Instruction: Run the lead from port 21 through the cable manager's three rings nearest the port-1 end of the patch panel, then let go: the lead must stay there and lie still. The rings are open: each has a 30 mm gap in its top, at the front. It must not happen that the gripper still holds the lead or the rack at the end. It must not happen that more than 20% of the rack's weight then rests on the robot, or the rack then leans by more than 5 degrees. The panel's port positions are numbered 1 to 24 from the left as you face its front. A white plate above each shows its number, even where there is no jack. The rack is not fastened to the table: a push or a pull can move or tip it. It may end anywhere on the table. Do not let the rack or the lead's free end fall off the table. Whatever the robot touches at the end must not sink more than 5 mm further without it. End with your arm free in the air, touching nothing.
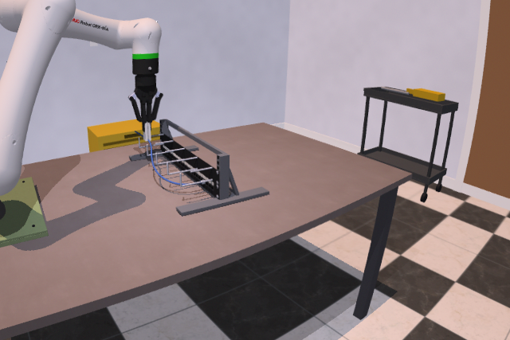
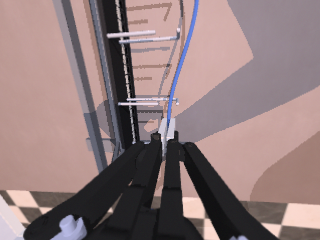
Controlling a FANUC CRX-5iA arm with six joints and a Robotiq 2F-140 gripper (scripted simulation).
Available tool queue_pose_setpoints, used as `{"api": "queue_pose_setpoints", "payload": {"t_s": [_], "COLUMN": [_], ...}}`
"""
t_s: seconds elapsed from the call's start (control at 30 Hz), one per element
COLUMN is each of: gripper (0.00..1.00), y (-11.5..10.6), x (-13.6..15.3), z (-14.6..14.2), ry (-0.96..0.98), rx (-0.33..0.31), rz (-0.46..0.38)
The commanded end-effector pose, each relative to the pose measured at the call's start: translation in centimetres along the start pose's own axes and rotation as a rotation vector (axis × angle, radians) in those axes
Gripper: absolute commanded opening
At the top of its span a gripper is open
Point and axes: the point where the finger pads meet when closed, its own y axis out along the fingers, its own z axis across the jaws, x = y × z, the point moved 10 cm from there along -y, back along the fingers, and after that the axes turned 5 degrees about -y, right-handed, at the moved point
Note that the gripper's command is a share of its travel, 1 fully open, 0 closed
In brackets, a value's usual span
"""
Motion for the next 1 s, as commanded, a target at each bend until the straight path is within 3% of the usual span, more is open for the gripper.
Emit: {"api": "queue_pose_setpoints", "payload": {"t_s": [0.0, 0.97], "gripper": [0.0, 0.0], "y": [0.7, 3.3], "x": [0.0, 0.0], "z": [0.0, 0.0], "ry": [0.0, 0.0], "rx": [-0.001, -0.001], "rz": [0.0, 0.0]}}
